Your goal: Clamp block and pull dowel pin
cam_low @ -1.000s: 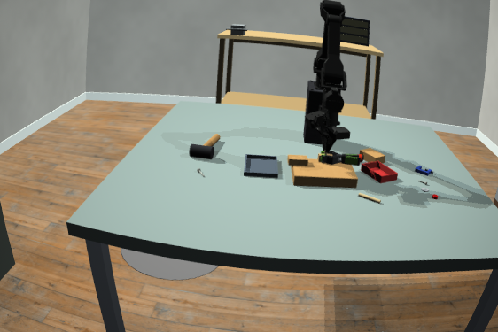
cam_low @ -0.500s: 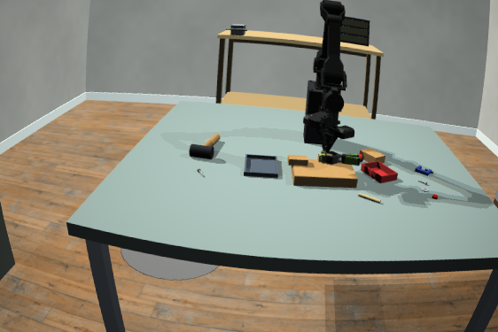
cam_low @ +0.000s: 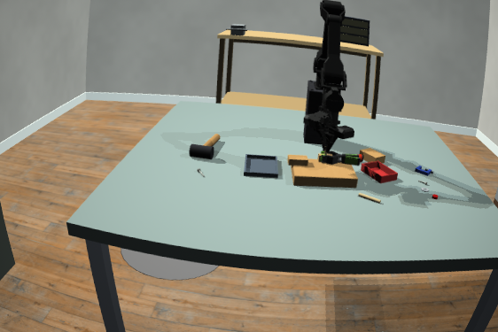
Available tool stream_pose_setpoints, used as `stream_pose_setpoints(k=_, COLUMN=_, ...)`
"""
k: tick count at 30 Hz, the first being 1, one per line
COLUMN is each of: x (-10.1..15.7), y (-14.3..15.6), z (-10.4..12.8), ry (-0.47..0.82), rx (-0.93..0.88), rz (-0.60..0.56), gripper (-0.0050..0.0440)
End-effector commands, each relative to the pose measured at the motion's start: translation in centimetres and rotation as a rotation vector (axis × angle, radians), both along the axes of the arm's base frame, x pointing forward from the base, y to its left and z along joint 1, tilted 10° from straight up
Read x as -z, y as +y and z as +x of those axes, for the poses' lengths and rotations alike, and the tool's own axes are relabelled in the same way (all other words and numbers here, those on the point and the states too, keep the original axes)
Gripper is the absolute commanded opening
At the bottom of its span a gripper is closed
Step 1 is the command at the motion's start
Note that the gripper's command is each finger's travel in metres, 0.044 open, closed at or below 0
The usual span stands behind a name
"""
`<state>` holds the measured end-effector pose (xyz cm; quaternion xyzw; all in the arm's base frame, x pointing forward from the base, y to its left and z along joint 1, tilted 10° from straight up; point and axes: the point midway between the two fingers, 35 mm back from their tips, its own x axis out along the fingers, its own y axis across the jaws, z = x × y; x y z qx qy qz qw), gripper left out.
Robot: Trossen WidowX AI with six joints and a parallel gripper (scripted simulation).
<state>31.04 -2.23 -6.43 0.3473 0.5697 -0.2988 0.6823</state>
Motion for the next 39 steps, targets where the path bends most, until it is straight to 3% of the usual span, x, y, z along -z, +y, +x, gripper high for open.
stream_pose_setpoints(k=1, x=-0.21, y=0.00, z=-0.03, ry=-0.001, rx=0.024, rz=0.004, gripper=0.0000)
stream_pose_setpoints(k=18, x=-0.25, y=0.00, z=-0.04, ry=-0.005, rx=0.381, rz=0.067, gripper=0.0000)
stream_pose_setpoints(k=39, x=-0.31, y=0.00, z=-0.05, ry=-0.012, rx=0.969, rz=0.170, gripper=0.0000)
